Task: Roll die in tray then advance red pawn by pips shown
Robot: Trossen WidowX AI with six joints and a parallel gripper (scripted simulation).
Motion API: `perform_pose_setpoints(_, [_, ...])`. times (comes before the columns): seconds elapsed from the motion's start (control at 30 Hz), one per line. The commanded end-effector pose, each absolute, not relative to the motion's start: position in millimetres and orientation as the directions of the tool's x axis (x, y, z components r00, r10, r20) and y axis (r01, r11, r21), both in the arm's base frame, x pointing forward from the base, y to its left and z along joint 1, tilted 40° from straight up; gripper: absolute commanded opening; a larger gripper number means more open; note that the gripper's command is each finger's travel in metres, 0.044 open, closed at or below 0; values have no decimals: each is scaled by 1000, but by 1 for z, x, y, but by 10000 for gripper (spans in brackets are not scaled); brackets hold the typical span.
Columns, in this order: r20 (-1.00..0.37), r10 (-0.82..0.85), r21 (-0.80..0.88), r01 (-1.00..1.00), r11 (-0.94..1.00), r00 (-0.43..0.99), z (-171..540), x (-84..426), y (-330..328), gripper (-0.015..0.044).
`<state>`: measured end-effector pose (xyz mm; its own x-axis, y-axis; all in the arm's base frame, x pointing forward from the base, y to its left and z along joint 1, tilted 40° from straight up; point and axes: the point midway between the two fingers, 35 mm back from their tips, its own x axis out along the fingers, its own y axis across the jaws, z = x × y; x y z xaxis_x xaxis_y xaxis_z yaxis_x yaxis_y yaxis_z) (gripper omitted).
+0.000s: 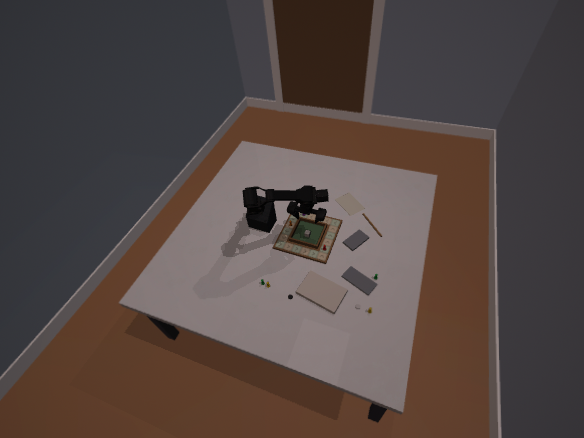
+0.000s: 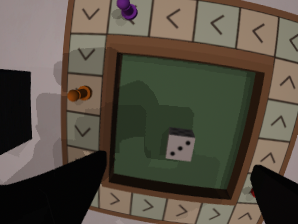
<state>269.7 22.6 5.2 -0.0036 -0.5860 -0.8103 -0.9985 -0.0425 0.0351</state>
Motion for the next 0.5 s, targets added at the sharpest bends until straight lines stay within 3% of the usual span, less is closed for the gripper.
perform_pose_setpoints(0.0, [-811, -585, -15, -1000, 25, -2, 7, 279, 19, 387])
perform_pose_setpoints(0.1, [-801, -599, -243, -923, 300, 16, 14, 320, 3, 309])
perform_pose_setpoints(0.23, [-777, -629, -516, -606, 605, 33, 25, 372, -30, 204])
perform_pose_setpoints(0.3, [-767, -641, -582, -461, 670, 35, 30, 387, -44, 200])
perform_pose_setpoints(0.47, [-765, -643, -589, -442, 677, 35, 30, 388, -46, 200])
